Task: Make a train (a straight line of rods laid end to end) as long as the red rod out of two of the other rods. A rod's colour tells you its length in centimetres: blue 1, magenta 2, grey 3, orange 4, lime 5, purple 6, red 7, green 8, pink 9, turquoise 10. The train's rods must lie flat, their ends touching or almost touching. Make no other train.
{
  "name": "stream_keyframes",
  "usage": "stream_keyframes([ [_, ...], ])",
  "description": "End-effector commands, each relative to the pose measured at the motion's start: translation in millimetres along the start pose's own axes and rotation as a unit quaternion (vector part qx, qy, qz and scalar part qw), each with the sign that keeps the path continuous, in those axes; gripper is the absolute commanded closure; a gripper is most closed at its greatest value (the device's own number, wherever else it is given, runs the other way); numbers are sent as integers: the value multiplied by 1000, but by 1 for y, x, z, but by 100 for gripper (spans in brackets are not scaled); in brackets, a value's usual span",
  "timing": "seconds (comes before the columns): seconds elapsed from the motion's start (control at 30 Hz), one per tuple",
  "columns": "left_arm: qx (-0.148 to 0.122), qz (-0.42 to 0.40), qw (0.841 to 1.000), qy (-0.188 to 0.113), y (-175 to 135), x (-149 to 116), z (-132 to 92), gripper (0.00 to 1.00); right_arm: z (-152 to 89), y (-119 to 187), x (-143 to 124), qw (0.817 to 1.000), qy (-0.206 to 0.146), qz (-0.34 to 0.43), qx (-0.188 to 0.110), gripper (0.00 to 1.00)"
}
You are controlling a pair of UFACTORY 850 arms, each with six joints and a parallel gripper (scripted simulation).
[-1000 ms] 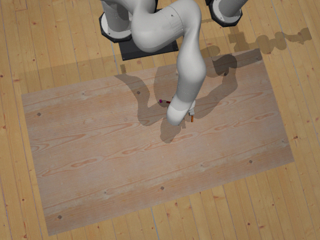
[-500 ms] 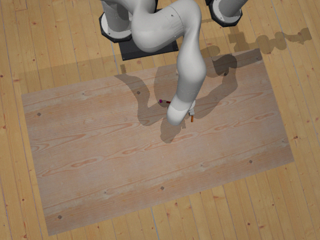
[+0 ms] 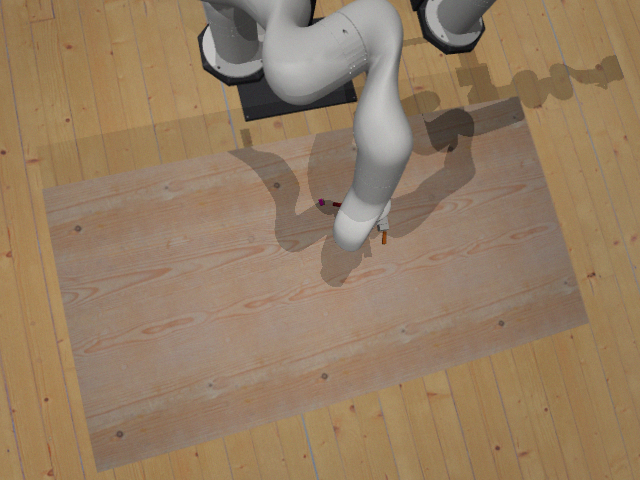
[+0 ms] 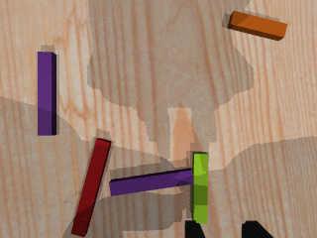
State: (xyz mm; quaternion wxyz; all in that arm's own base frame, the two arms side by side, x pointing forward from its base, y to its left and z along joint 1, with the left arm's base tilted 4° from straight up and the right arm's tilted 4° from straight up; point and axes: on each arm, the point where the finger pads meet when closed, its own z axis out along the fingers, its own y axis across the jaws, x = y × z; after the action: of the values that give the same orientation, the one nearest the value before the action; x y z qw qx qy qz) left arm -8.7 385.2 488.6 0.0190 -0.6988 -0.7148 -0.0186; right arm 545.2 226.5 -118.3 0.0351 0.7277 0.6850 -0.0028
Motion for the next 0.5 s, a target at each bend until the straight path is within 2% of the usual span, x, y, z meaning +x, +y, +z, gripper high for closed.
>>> stream_keyframes([
  [0.0,0,0,1000,1,0,0,-1,0,-1,1,0,1000,0,0,-1,74],
  [0.47,0,0,1000,1,0,0,-1,0,1,1,0,1000,0,0,-1,74],
])
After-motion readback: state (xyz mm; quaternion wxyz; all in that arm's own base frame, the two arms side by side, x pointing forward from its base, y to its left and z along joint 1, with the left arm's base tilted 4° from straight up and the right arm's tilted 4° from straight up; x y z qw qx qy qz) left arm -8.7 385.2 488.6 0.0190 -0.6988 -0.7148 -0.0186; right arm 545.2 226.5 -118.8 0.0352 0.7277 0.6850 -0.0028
